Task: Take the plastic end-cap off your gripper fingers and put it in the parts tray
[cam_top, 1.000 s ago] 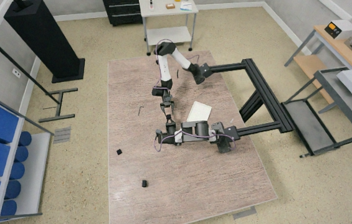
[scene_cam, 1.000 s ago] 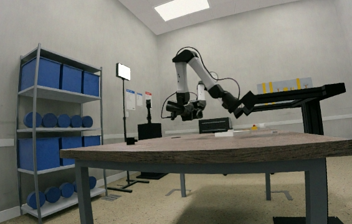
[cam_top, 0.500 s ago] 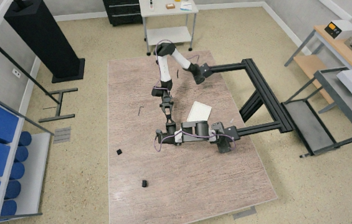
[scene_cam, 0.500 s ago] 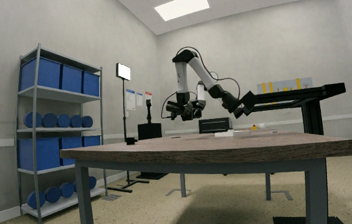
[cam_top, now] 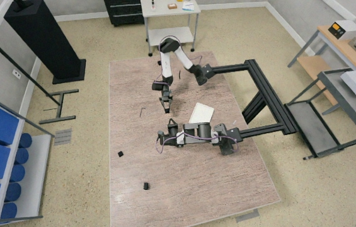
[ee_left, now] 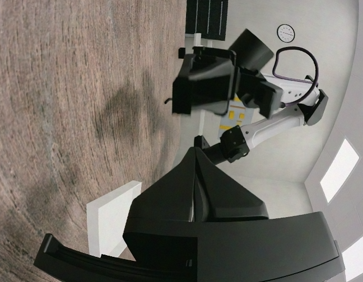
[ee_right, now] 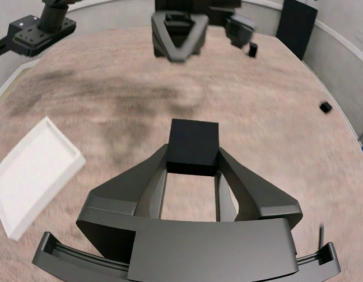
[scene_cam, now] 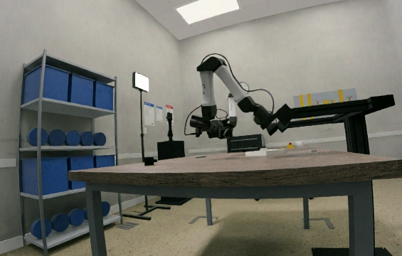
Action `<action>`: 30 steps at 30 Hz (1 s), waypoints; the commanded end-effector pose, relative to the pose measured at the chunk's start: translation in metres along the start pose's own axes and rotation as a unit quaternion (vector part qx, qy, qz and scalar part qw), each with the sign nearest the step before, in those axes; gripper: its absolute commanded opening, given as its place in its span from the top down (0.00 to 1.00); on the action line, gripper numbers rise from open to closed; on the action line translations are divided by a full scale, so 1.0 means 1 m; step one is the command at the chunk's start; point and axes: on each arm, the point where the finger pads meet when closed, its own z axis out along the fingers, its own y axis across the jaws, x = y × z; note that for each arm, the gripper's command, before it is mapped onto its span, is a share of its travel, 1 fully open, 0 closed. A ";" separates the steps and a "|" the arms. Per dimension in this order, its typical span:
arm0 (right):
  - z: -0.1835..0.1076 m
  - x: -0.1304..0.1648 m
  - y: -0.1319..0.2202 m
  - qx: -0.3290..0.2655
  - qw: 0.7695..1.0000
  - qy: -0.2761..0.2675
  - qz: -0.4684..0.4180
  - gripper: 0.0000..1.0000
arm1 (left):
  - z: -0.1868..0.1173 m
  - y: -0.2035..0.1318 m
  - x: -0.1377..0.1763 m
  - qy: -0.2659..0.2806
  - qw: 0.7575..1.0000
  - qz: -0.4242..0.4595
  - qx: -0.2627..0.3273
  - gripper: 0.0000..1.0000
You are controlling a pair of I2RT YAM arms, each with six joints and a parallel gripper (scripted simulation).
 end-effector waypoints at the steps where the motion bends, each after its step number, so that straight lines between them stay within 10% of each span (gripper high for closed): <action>1: -0.021 -0.007 0.005 -0.028 0.999 -0.026 -0.018 0.73 | -0.003 -0.011 -0.013 -0.012 1.000 0.026 0.003 1.00; 13: -0.014 0.000 0.009 -0.035 0.999 -0.011 -0.005 0.73 | -0.003 -0.012 -0.014 -0.014 0.999 0.028 0.005 1.00; 30: 0.058 0.037 0.084 -0.139 0.970 0.199 0.016 0.73 | -0.003 -0.012 -0.015 -0.014 0.999 0.029 0.005 1.00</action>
